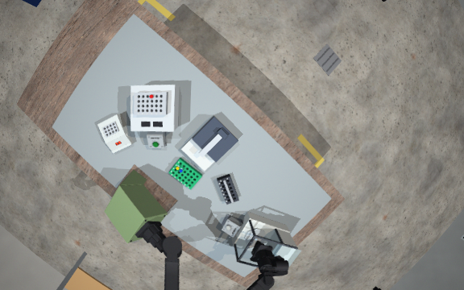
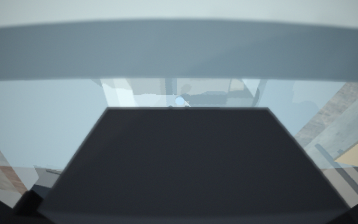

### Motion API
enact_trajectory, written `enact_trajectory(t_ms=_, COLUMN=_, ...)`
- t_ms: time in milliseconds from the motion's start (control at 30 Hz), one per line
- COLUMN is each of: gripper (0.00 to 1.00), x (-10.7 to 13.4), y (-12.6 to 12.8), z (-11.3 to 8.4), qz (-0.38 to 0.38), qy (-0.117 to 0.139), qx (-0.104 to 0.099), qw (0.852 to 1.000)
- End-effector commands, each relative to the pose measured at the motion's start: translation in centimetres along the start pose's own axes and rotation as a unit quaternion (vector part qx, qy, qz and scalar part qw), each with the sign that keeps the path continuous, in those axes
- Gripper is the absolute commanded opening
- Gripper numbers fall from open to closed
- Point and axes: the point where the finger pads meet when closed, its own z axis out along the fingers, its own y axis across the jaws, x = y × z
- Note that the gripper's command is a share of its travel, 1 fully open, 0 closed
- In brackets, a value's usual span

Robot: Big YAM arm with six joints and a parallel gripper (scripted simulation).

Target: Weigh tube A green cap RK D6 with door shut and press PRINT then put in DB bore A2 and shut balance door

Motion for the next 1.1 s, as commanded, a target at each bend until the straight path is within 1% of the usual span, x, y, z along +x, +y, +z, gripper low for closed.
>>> enact_trajectory(t_ms=0, gripper=0.09, x=-0.05, y=-0.57, z=0.22, qz=0.003, qy=0.003, qx=0.008, qw=1.000)
enact_trajectory(t_ms=133, gripper=0.09, x=0.18, y=-0.17, z=0.94, qz=-0.003, qy=0.004, qx=0.006, qw=1.000)
enact_trajectory(t_ms=1067, gripper=0.09, x=0.27, y=-0.26, z=0.87, qz=-0.003, qy=0.006, qx=0.007, qw=1.000)
